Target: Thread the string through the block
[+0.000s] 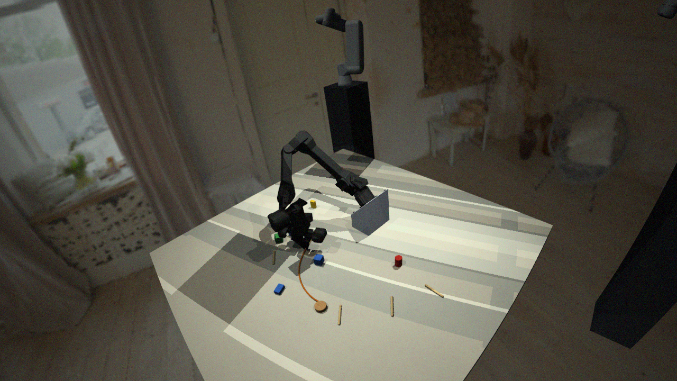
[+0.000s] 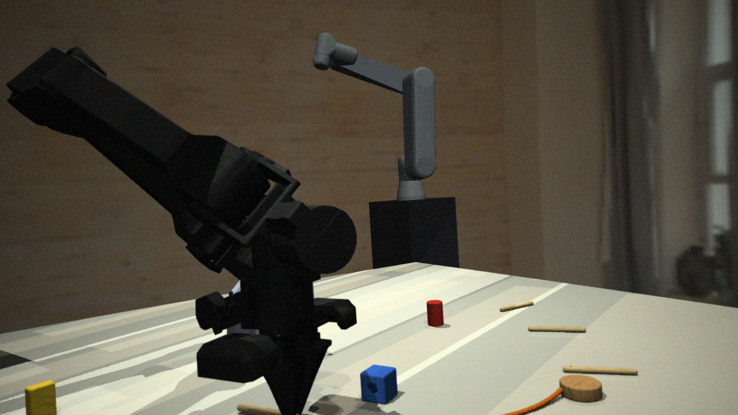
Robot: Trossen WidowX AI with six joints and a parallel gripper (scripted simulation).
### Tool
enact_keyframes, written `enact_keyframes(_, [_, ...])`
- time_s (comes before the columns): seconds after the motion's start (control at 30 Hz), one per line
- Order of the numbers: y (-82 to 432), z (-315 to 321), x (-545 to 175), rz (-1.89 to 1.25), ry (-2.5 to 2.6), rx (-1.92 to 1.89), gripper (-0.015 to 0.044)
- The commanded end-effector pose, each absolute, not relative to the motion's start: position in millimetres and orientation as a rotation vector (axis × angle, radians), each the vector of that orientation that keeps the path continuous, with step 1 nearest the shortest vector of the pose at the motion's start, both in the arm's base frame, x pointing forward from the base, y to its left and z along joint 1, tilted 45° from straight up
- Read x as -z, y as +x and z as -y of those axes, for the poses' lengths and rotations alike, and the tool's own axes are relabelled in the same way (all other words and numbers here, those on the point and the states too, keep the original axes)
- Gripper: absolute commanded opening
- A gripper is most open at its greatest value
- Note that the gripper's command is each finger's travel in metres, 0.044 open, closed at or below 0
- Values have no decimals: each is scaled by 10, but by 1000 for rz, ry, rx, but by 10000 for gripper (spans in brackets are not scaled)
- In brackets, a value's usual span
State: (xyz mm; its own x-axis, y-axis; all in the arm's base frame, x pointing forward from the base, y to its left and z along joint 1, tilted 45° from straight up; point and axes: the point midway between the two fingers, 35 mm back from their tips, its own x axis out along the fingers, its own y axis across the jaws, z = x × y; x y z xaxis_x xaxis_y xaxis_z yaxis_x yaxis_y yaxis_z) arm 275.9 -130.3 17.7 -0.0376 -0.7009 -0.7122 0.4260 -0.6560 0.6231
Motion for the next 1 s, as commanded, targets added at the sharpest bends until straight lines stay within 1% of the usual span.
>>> enact_keyframes(0.0, [2782,1265,-219,309,1449,1793,0])
enact_keyframes(0.97, [2802,1000,-475,306,1451,1795,0])
